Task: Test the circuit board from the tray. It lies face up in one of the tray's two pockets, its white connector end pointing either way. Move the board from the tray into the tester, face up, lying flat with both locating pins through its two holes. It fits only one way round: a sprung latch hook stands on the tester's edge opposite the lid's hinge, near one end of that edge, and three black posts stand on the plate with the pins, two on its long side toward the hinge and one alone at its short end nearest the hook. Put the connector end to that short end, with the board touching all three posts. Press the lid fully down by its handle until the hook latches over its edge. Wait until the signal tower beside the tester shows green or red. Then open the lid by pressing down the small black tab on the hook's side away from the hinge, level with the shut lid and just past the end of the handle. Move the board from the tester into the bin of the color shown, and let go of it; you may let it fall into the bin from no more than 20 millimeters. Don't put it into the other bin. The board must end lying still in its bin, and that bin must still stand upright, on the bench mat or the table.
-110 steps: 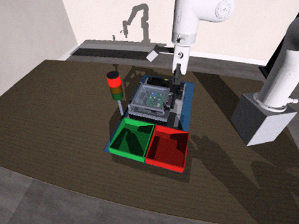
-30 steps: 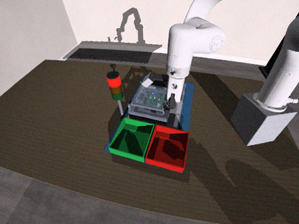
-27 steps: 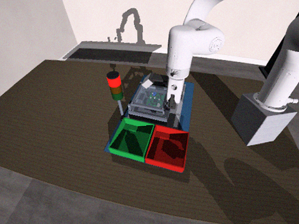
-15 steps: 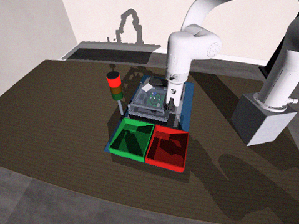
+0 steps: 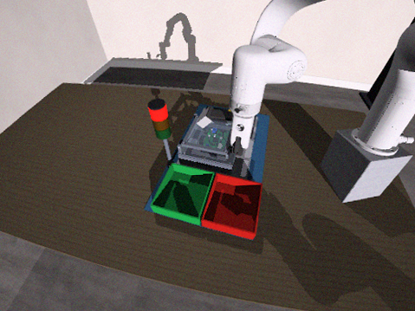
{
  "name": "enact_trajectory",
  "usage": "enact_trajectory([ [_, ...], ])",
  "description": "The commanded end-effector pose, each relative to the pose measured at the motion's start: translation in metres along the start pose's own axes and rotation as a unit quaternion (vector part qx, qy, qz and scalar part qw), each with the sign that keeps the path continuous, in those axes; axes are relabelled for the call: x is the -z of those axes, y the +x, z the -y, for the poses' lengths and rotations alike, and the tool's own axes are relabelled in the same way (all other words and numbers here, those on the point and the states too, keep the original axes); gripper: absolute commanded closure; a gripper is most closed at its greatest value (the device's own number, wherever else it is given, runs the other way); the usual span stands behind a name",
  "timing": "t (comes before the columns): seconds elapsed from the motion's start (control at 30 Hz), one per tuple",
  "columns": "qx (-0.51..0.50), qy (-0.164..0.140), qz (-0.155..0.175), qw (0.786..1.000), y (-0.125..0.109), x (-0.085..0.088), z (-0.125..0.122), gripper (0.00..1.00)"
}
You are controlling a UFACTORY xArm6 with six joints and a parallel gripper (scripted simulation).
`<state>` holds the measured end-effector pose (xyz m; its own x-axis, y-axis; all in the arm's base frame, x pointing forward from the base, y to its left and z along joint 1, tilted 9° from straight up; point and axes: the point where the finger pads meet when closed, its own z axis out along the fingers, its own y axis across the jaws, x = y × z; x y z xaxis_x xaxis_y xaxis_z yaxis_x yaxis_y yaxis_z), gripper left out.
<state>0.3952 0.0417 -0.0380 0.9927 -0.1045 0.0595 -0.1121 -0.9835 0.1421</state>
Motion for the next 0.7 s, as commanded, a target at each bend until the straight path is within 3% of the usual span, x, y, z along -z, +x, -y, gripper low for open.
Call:
enact_trajectory([
  [0.0,0.000,0.001,-0.002,1.000,0.0014,0.0007,0.0003,1.00],
  [0.67,0.000,0.001,-0.002,1.000,0.0014,-0.0016,0.0004,1.00],
])
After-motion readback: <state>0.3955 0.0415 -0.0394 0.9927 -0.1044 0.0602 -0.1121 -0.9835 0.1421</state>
